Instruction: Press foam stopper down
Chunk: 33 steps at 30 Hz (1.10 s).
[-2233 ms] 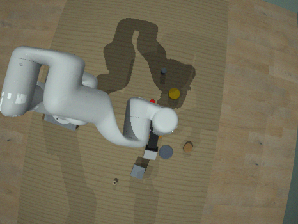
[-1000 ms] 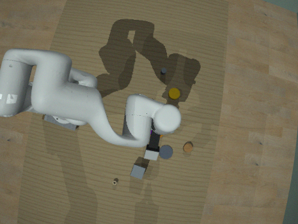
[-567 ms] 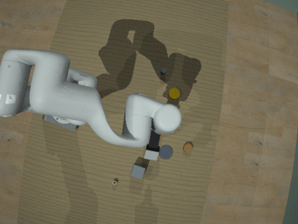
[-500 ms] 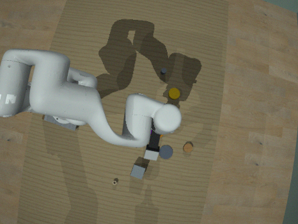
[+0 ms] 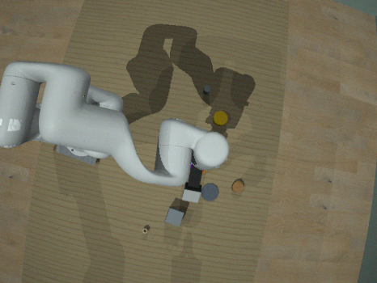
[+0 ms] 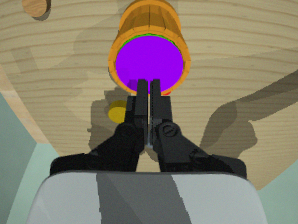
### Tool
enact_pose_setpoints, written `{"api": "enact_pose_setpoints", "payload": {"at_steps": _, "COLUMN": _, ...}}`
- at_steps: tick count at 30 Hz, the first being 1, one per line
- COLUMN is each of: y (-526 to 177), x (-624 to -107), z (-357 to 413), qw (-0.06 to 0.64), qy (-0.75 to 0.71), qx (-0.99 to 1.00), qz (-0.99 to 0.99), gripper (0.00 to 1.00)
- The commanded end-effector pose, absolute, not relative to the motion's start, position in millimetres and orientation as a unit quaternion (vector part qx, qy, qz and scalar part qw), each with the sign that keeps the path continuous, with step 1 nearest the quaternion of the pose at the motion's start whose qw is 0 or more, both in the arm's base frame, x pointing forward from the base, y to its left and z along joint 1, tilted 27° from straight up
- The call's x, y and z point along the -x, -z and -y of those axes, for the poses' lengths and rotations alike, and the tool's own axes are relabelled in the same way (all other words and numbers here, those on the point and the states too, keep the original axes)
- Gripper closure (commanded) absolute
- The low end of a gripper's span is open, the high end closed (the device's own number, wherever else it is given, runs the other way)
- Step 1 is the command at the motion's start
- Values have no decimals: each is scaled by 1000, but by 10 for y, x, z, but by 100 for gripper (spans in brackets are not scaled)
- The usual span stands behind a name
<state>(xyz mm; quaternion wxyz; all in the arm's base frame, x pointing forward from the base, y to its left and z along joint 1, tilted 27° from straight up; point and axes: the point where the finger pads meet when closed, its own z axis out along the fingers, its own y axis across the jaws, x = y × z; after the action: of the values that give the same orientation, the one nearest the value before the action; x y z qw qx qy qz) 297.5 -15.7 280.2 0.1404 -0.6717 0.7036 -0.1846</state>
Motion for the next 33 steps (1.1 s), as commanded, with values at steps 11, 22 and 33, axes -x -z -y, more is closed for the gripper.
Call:
{"api": "enact_pose_setpoints", "payload": {"at_steps": 11, "y": -2636, "x": -3072, "z": 171, "qw": 142, "qy": 186, "qx": 671, "qz": -703, "gripper": 100}}
{"api": "enact_pose_setpoints", "payload": {"at_steps": 22, "y": -2500, "x": -3141, "z": 182, "qw": 142, "qy": 186, "qx": 671, "qz": -703, "gripper": 100}}
{"api": "enact_pose_setpoints", "payload": {"at_steps": 33, "y": -2488, "x": -3147, "z": 183, "qw": 142, "qy": 186, "qx": 671, "qz": -703, "gripper": 100}}
